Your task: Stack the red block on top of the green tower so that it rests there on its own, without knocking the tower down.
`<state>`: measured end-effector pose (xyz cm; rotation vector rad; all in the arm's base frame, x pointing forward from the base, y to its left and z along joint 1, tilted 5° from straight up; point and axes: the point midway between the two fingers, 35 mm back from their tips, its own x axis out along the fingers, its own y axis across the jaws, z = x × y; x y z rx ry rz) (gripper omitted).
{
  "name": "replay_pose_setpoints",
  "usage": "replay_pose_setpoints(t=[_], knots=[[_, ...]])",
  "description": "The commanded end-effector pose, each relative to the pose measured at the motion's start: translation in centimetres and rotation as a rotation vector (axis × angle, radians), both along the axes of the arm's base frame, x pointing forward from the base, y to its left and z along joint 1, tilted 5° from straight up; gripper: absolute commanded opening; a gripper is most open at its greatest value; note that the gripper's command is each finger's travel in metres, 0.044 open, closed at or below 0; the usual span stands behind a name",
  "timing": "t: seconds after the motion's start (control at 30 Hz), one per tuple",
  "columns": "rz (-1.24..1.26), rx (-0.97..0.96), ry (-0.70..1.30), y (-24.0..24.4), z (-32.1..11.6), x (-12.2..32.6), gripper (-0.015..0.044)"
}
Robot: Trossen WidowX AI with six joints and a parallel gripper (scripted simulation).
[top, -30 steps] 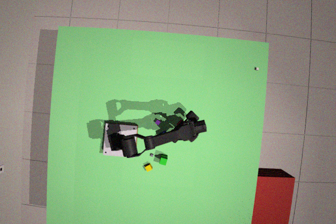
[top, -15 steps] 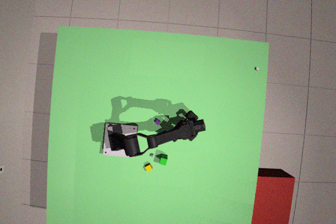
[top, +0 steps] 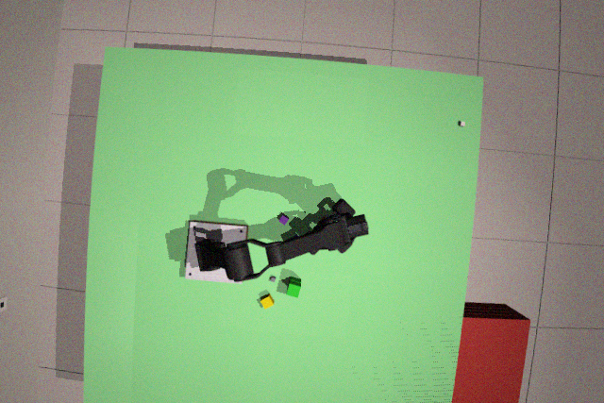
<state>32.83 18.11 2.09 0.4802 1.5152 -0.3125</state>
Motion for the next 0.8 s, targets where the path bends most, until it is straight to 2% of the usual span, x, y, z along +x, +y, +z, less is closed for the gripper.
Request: replay_pose_setpoints(t=[0.0, 0.07, 0.43, 0.63, 0.77], knots=[[-0.004, -0.002, -0.001, 0.0, -0.1, 0.0, 0.0440], [-0.004, -0.002, -0.001, 0.0, 0.0, 0.0, 0.0440], [-0.004, -0.002, -0.001, 0.0, 0.0, 0.0, 0.0151], [-0.004, -0.002, -0.001, 0.0, 0.0, 0.0, 0.0111], [-0.004, -0.002, -0.001, -0.1, 1.1, 0.0, 0.0006]])
